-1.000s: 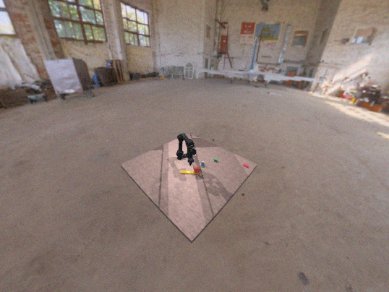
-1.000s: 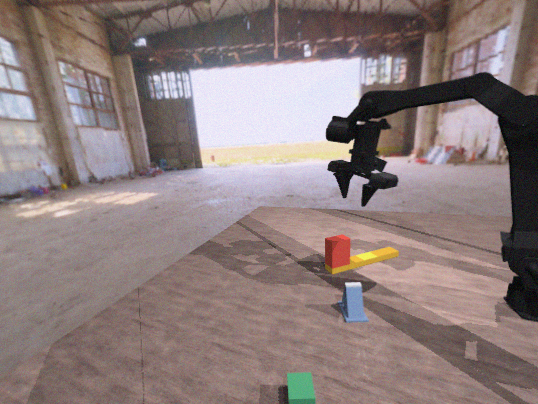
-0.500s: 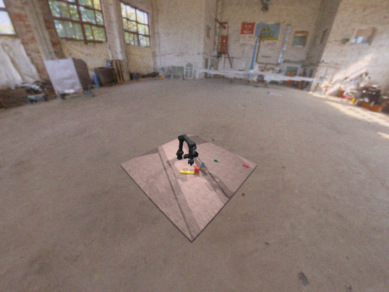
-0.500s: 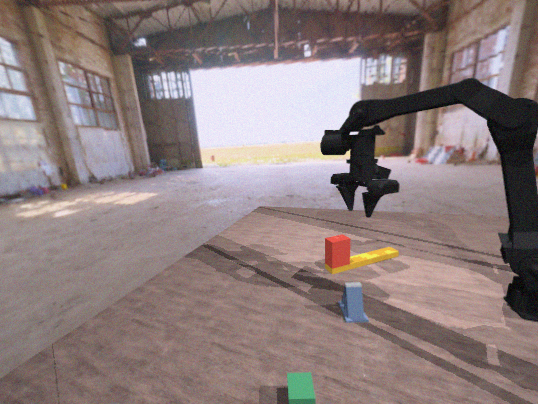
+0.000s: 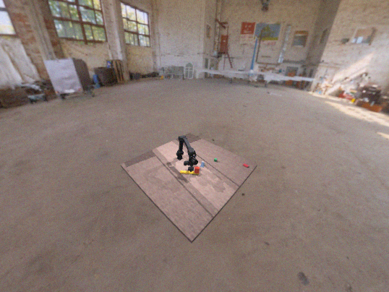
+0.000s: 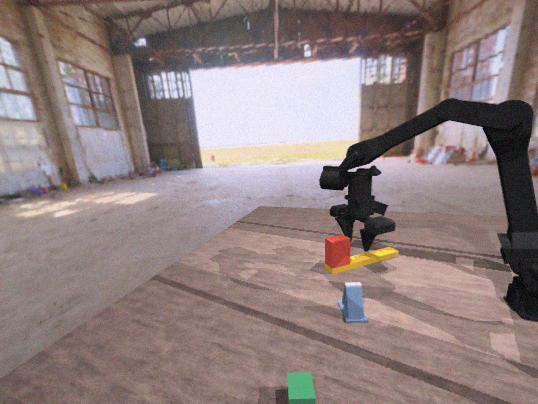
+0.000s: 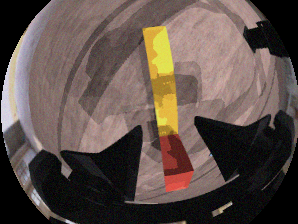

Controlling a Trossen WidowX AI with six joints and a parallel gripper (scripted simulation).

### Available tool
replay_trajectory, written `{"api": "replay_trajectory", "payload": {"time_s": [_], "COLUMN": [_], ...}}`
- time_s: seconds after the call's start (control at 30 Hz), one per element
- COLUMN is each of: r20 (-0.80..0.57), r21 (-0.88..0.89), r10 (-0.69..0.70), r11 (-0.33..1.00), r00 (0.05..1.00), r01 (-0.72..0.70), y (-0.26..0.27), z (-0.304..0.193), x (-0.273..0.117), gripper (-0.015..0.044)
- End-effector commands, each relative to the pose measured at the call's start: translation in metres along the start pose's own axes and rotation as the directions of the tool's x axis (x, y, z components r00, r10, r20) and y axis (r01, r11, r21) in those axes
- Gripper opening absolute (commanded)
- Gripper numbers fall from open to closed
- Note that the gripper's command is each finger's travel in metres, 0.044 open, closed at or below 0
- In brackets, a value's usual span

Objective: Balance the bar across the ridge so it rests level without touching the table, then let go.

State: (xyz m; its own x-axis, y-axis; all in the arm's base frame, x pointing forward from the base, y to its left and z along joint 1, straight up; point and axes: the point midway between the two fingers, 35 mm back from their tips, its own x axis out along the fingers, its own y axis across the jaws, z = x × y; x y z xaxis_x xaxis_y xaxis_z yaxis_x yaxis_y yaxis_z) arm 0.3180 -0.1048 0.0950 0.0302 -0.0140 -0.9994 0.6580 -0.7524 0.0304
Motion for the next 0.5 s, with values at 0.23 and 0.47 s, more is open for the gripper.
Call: {"api": "replay_trajectory", "payload": {"time_s": [0.23,0.47], "r20": [-0.003,-0.003], "r21": [0.006,0.006], "r10": [-0.003,-0.003], "r11": [1.0,1.0], "r00": [1.0,1.0], "r01": [0.003,0.003], "y": [-0.004,-0.004], "z": [0.001,0.001], "x": [0.023,0.035], "gripper": [0.0315,0.0315]}}
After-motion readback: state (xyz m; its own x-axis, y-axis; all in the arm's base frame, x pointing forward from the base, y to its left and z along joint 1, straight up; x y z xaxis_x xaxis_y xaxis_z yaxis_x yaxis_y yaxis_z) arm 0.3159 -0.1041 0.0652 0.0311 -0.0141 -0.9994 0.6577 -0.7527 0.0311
